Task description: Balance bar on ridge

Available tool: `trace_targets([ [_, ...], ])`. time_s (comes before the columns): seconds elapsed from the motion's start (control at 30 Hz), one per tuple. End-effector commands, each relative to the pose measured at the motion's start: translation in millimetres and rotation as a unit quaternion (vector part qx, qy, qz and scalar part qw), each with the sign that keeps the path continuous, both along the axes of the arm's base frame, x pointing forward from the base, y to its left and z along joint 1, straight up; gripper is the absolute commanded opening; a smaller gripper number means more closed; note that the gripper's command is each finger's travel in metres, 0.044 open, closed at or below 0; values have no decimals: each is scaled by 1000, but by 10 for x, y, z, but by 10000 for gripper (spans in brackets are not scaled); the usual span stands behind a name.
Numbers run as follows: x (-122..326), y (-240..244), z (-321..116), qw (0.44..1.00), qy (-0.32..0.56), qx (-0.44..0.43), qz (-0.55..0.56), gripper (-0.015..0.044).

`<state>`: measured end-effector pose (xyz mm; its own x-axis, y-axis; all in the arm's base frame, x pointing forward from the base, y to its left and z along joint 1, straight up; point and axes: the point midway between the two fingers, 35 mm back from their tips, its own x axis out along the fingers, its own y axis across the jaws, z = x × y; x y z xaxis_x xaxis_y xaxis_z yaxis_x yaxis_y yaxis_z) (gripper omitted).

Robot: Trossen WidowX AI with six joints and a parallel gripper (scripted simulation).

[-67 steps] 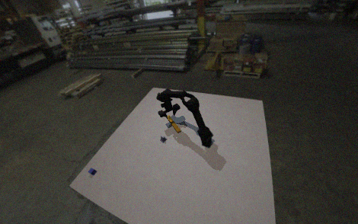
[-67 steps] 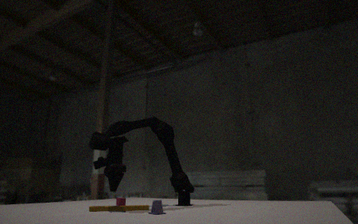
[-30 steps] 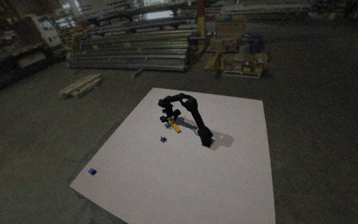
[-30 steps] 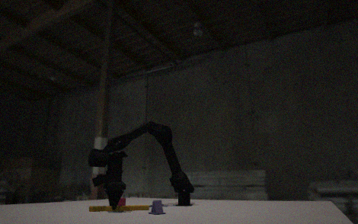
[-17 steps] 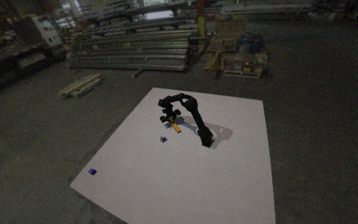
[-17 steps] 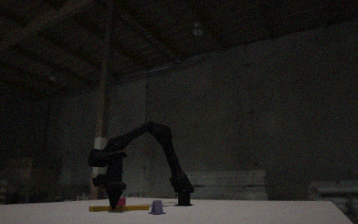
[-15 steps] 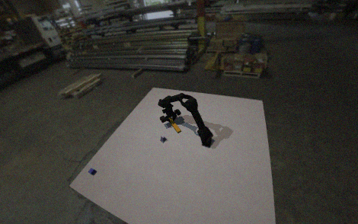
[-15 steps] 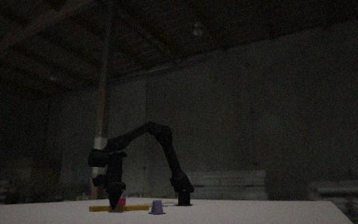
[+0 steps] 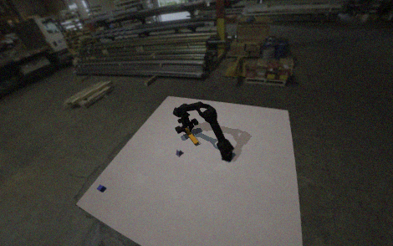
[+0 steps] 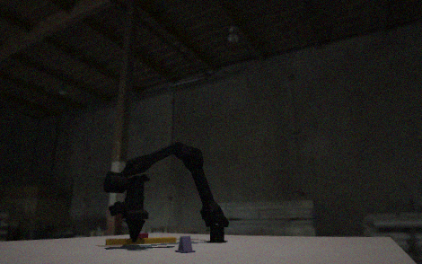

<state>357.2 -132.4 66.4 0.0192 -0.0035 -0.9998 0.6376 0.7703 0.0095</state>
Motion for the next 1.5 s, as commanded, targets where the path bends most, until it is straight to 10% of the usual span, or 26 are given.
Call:
trace_targets([
  [0.0,29,-12,155,1000,-7,-3,-1,0],
  [0.97,-23,12,818,1000,-7,-4,-5,0],
  [1.47,108,562,819,979,-8,4,-203,0],
])
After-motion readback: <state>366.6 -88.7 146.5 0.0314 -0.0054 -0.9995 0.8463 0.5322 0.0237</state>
